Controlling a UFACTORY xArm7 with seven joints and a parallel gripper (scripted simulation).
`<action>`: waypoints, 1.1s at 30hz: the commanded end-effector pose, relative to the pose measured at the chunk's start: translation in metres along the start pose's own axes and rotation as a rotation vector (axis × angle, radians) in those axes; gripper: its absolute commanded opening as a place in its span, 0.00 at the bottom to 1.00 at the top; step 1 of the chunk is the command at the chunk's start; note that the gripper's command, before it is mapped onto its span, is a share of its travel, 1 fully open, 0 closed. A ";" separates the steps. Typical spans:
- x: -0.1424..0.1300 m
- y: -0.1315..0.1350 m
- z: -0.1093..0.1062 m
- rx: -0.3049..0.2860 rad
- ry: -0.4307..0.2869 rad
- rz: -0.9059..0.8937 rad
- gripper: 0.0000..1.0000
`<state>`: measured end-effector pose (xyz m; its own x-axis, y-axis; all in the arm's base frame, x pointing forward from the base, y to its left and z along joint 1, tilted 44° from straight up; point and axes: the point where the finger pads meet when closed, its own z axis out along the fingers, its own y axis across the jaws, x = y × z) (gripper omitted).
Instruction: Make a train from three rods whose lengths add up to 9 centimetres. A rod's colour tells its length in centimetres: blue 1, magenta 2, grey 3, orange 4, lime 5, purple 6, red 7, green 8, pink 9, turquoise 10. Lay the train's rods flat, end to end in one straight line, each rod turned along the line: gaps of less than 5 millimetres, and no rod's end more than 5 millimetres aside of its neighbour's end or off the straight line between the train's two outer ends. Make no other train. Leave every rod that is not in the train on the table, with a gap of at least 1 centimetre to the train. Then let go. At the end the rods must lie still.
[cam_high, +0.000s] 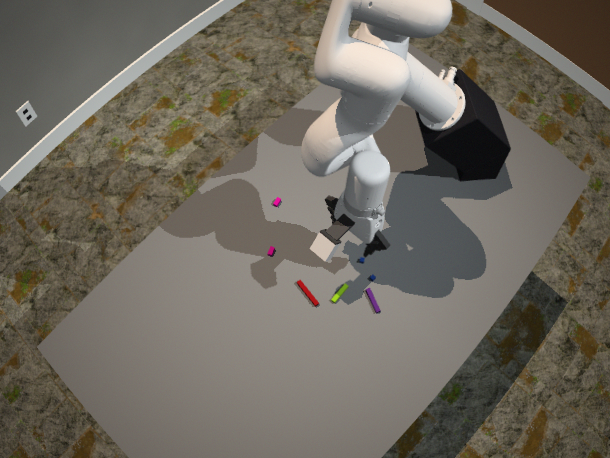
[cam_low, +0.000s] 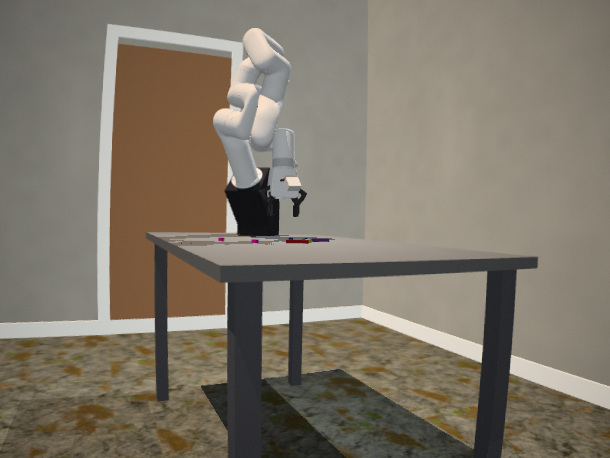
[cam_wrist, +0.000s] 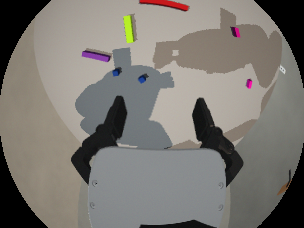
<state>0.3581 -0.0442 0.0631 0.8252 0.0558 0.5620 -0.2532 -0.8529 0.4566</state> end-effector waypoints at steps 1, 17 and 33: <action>-0.030 0.003 0.007 0.002 -0.064 0.003 1.00; -0.018 -0.011 0.008 0.019 -0.058 -0.210 1.00; 0.004 -0.033 0.012 0.030 -0.057 -0.689 1.00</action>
<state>0.3686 -0.0266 0.0425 0.8490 0.4820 0.2163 0.2372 -0.7135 0.6593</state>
